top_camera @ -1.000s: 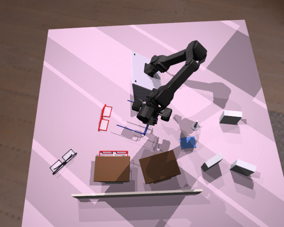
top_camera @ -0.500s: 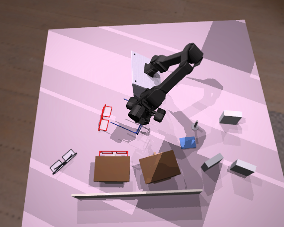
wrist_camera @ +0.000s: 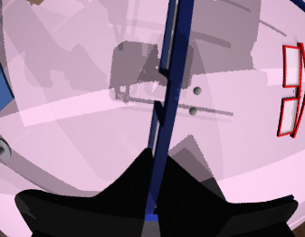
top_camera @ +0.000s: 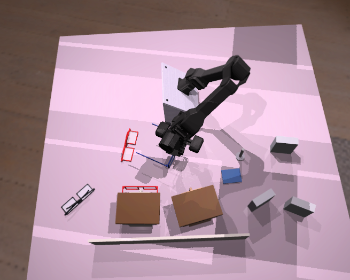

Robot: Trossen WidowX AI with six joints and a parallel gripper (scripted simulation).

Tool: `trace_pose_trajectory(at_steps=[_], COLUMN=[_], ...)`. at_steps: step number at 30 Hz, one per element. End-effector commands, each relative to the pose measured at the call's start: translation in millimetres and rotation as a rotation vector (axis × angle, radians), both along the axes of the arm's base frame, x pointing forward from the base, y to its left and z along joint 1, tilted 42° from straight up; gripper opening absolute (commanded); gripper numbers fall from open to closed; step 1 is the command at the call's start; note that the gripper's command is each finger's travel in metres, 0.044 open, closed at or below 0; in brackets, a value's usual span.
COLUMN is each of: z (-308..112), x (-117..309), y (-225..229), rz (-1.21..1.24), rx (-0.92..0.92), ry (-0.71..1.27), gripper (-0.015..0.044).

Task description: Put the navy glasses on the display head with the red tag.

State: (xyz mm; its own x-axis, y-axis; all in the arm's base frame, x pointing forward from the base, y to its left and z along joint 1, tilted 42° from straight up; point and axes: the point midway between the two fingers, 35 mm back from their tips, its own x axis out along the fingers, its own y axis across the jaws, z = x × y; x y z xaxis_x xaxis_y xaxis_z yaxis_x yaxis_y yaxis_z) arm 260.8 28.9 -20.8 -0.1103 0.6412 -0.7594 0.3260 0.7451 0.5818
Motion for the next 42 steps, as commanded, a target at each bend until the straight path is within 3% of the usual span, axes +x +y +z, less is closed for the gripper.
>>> trace_pose_trajectory(at_steps=[1,42], z=[-3.2,-33.6], x=[-1.1,-4.5], y=[2.7,28.9], rz=[-0.006,-0.006], rx=[0.005,0.005], ry=[0.005,0.004], gripper=[0.0000,0.0000])
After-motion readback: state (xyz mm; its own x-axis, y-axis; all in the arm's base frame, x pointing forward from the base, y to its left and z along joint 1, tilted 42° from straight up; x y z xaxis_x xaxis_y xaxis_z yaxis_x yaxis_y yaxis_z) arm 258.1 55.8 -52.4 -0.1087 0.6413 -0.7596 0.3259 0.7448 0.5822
